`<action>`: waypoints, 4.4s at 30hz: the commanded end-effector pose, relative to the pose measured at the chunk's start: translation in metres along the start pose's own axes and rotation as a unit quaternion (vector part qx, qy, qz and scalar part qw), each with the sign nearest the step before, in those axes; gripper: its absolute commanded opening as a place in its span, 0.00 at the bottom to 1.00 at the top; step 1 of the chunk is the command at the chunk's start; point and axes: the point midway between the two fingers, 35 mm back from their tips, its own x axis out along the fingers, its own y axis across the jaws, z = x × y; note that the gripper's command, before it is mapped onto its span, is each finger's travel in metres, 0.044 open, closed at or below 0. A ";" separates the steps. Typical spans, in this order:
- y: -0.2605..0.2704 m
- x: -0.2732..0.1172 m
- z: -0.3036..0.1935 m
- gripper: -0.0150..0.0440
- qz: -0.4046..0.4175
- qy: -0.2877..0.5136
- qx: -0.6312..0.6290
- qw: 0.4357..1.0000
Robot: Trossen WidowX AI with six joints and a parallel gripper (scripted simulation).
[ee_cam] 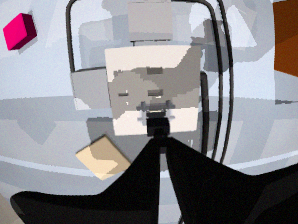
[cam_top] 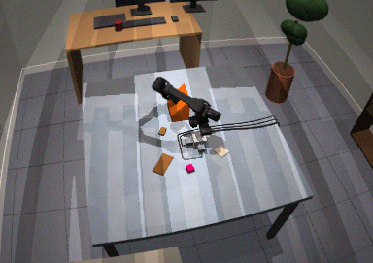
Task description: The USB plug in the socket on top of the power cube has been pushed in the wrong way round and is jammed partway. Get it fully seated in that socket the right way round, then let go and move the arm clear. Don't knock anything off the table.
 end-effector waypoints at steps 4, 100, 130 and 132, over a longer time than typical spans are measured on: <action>-0.001 0.001 -0.001 0.25 -0.002 0.002 -0.002 1.000; -0.001 0.013 0.000 0.25 -0.002 0.002 -0.002 1.000; -0.001 0.016 0.001 0.25 -0.002 0.002 -0.002 1.000; -0.001 0.017 0.001 0.25 -0.002 0.002 -0.002 1.000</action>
